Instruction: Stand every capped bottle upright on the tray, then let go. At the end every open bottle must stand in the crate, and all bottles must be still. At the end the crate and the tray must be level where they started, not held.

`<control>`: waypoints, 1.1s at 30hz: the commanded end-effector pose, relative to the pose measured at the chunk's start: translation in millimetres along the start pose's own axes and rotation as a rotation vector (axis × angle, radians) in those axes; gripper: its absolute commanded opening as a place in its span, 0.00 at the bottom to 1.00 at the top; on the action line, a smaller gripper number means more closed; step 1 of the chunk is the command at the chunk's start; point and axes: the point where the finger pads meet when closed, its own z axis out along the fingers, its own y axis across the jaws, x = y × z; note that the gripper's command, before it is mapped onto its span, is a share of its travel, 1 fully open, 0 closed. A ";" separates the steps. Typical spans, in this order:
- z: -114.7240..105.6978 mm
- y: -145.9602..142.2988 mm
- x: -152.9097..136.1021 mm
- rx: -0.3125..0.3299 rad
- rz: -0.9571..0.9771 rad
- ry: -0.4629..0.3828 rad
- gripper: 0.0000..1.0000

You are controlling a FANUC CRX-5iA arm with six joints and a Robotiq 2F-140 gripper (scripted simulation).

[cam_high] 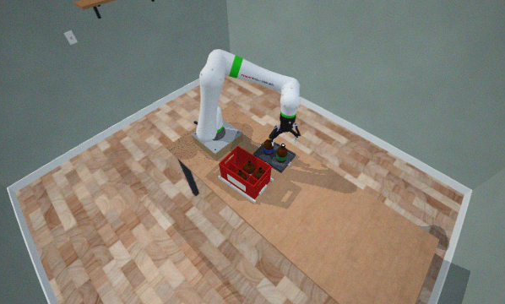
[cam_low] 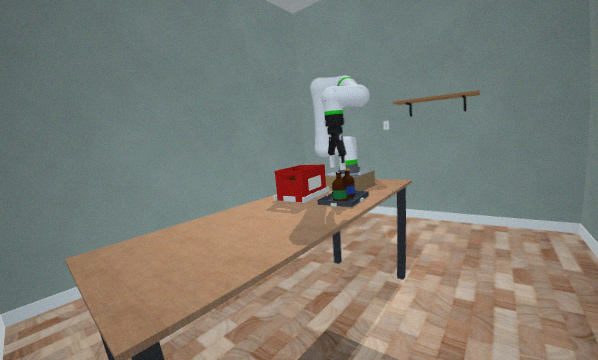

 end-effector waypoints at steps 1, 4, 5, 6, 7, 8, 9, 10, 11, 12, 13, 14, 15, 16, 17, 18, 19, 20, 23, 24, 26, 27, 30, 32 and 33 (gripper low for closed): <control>-9.4 -0.2 0.1 0.000 0.000 0.000 1.00; -19.4 -0.2 0.1 0.000 0.000 0.000 1.00; -22.8 -0.2 0.1 0.000 0.000 0.000 1.00; -22.8 -0.2 0.1 0.000 0.000 0.000 1.00; -22.8 -0.2 0.1 0.000 0.000 0.000 1.00; -22.7 -0.1 0.1 0.000 0.000 0.000 1.00; -23.4 -0.1 0.1 0.000 0.000 0.000 1.00; -24.1 -0.1 0.1 0.000 0.000 0.000 1.00; -24.8 -0.1 0.1 0.000 0.000 0.000 1.00; -25.5 -0.1 0.1 0.000 0.000 0.000 1.00; -26.3 -0.1 0.1 0.000 0.000 0.000 1.00; -27.0 -0.1 0.1 0.000 0.000 0.000 1.00; -27.7 -0.1 0.1 0.000 0.000 0.000 1.00; -28.4 -0.1 0.1 0.000 0.000 0.000 1.00; -29.1 -0.1 0.1 0.000 0.000 0.000 1.00; -29.9 -0.1 0.0 0.000 0.000 0.000 1.00; -30.6 -0.1 0.0 0.000 0.000 0.000 1.00; -31.3 -0.1 0.0 0.000 0.000 0.000 1.00; -32.7 -0.1 0.0 0.000 0.000 0.000 1.00; -32.7 -0.1 0.0 0.000 0.000 0.000 1.00; -39.3 -0.1 0.0 0.000 0.000 0.000 1.00; -42.6 -0.1 0.0 0.000 0.000 0.000 1.00; -52.6 -0.1 0.0 0.000 0.000 0.000 1.00; -59.3 -0.1 0.0 0.000 0.000 0.000 1.00; -62.6 -0.1 0.0 0.000 0.000 0.000 1.00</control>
